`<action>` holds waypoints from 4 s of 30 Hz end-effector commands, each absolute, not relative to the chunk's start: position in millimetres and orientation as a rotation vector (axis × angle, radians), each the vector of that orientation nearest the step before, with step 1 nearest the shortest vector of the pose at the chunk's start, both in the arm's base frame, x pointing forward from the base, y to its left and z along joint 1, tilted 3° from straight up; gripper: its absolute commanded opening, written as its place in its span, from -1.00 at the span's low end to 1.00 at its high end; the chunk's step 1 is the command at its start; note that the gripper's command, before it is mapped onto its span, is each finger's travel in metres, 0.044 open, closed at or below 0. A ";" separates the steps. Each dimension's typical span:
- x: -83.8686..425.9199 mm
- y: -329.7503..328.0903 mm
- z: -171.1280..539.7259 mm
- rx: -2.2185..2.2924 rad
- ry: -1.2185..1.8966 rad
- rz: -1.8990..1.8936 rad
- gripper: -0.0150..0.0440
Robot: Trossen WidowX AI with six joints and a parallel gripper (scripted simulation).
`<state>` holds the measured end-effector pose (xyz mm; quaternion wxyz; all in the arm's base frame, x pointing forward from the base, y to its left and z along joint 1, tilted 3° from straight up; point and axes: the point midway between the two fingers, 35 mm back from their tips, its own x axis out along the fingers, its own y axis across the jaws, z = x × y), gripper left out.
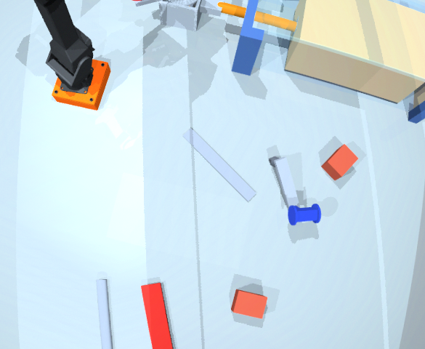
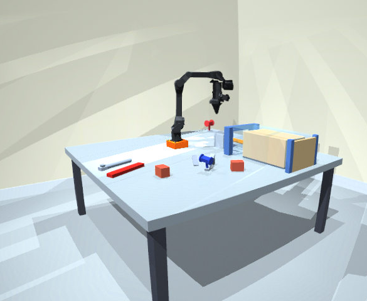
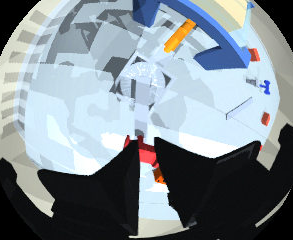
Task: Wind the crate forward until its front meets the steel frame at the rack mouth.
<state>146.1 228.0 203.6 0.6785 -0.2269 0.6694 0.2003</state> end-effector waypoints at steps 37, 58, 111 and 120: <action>102.9 205.2 173.9 -1.386 1.123 1.298 1.00; 104.7 205.2 139.8 -1.386 1.123 1.298 1.00; 104.5 200.8 104.3 -1.386 1.123 1.298 -0.49; 105.5 198.8 104.4 -1.386 1.123 1.298 -0.49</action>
